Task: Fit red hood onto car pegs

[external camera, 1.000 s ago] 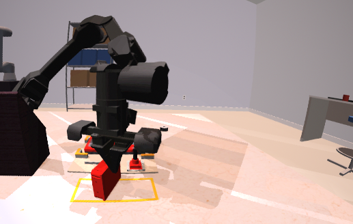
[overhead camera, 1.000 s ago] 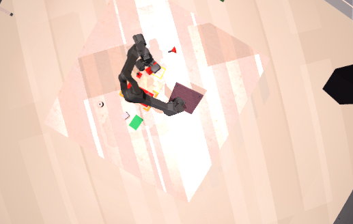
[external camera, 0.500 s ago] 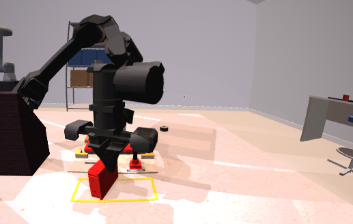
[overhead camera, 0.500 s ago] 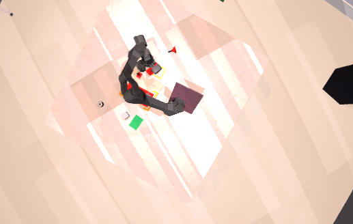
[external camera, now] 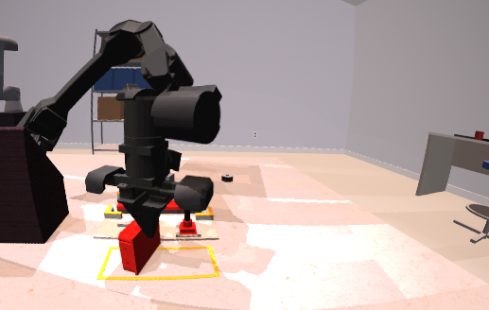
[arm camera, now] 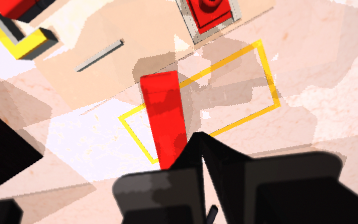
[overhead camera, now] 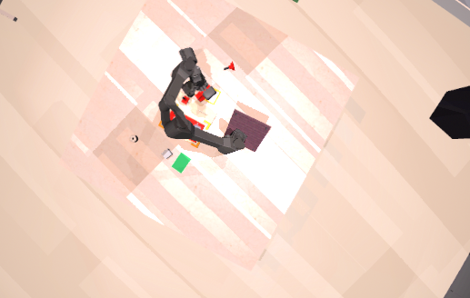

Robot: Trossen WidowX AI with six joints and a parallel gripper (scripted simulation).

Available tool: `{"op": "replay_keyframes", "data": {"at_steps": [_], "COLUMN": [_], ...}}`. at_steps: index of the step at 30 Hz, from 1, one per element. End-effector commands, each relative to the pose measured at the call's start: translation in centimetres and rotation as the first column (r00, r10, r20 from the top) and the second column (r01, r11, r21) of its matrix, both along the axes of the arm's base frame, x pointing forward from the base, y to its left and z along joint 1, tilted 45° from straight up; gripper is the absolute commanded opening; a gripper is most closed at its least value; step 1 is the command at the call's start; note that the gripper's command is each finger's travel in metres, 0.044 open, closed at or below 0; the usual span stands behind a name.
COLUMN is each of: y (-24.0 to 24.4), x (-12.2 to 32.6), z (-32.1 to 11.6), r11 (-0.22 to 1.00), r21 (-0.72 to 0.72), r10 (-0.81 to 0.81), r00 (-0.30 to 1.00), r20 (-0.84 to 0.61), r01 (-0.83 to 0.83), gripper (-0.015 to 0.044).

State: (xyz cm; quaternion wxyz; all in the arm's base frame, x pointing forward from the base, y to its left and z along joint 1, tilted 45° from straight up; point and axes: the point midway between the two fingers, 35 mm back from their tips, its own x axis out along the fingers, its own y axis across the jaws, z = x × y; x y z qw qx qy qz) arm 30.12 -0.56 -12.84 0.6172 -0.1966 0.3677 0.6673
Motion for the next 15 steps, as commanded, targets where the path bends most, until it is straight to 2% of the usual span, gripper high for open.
{"op": "replay_keyframes", "data": {"at_steps": [1, 15], "y": [0.01, 0.07], "x": [-0.45, -1.14], "z": [-0.01, 0.15], "r11": [1.000, 1.000], "r21": [-0.002, -0.002], "r10": [0.007, 0.007], "r00": [1.000, 1.000], "r20": [-0.001, -0.001], "r01": [-0.007, -0.007], "gripper": [0.0000, 0.0000]}}
